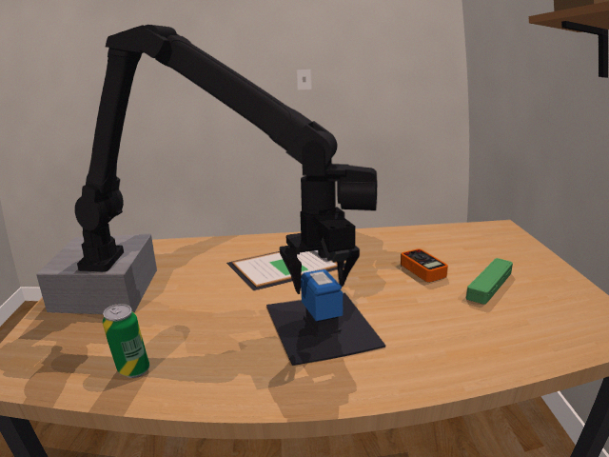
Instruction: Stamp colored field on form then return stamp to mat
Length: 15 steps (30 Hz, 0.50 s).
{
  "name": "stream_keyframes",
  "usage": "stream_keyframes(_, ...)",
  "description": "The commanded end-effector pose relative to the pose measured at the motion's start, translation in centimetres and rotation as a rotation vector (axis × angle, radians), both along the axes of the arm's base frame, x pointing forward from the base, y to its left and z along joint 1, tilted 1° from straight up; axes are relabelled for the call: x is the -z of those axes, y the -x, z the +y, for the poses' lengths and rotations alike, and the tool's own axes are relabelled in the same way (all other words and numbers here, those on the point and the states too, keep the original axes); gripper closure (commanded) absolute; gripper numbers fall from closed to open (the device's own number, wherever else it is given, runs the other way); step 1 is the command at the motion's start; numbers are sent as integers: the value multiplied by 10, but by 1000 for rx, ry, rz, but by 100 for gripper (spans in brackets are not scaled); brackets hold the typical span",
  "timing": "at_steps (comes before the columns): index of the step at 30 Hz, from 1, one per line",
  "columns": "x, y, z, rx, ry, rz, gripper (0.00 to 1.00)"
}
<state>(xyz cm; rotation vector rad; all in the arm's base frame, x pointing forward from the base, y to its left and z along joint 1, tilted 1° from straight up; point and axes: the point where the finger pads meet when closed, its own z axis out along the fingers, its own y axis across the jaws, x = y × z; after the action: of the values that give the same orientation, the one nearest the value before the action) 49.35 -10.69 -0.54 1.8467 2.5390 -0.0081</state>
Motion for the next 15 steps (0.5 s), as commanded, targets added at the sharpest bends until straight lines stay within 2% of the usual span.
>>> stream_keyframes(1,11,-2,-3,-4,-1,-11,14)
stream_keyframes(6,21,-6,-4,-4,1,-17,14)
stream_keyframes(9,5,-13,-6,-3,10,-57,14)
stream_keyframes(15,8,-11,-5,-3,6,-41,14)
